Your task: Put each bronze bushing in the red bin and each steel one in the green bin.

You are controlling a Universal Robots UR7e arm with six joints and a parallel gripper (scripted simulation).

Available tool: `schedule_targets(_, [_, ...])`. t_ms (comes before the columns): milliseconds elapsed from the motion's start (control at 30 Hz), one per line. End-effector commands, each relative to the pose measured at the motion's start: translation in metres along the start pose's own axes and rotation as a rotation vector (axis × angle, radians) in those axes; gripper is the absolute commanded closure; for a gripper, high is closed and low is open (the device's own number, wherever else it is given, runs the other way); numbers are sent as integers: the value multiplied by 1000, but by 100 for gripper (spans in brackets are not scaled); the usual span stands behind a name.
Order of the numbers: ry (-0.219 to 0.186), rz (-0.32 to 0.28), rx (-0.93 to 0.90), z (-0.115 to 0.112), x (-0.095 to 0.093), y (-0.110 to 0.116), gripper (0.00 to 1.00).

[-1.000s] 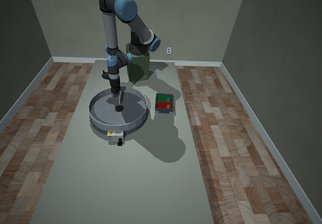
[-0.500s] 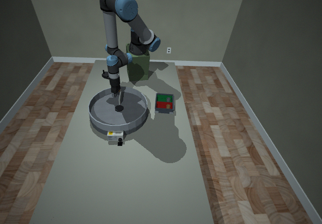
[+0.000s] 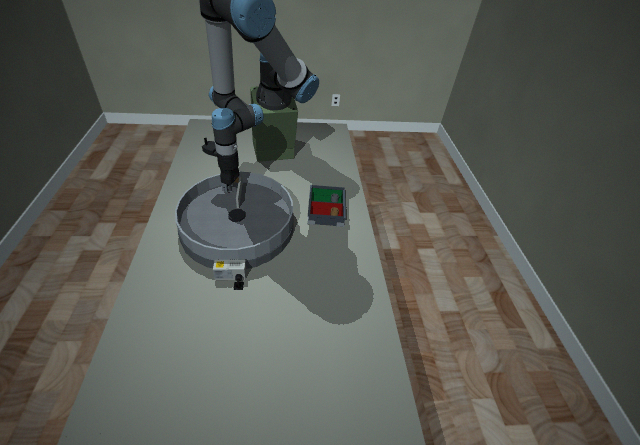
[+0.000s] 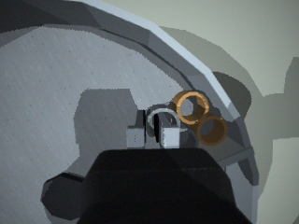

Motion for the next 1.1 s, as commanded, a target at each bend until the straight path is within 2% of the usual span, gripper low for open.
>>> schedule_targets(0, [-1,0,0,0,1,0,100])
schedule_targets(1067, [-1,0,0,0,11,0,100])
Point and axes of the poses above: the point where the finger pads meet when closed, its own x axis back along the fingers, its own z axis across the jaws, y = z × x, the point moved 9 cm from there along x, back along the fingers, and after that the axes turned 15 degrees about -x, right-handed, at the moved point
